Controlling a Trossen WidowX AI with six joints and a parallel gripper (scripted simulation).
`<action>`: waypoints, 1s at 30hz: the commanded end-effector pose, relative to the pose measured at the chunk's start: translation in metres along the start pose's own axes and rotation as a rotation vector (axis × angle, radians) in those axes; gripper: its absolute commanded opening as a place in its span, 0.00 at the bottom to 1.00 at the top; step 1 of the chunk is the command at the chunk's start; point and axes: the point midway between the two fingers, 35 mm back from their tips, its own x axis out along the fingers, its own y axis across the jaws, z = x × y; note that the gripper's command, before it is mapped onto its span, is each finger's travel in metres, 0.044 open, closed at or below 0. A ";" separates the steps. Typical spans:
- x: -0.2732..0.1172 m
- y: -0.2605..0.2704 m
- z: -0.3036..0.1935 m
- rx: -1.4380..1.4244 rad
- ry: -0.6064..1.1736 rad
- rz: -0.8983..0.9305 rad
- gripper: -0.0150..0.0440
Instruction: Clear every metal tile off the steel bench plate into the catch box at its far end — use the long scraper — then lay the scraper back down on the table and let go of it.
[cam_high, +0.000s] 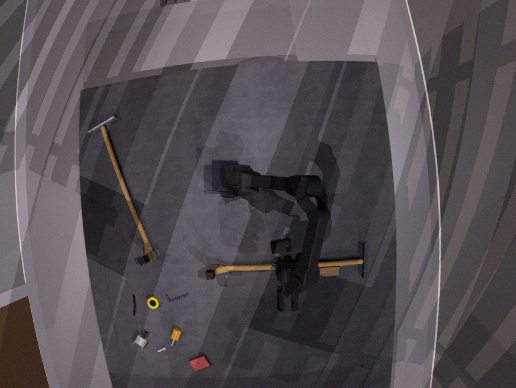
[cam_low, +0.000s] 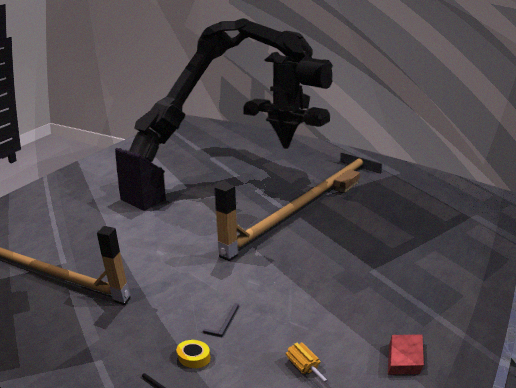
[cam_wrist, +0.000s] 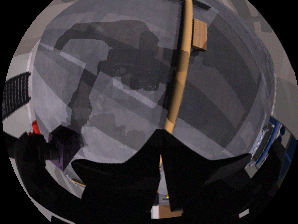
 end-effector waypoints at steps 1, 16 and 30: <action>-0.020 0.015 0.003 0.083 -0.005 -0.007 0.25; -0.008 0.017 0.001 0.115 -0.001 -0.006 0.25; 0.028 0.011 0.000 0.115 0.004 -0.006 0.25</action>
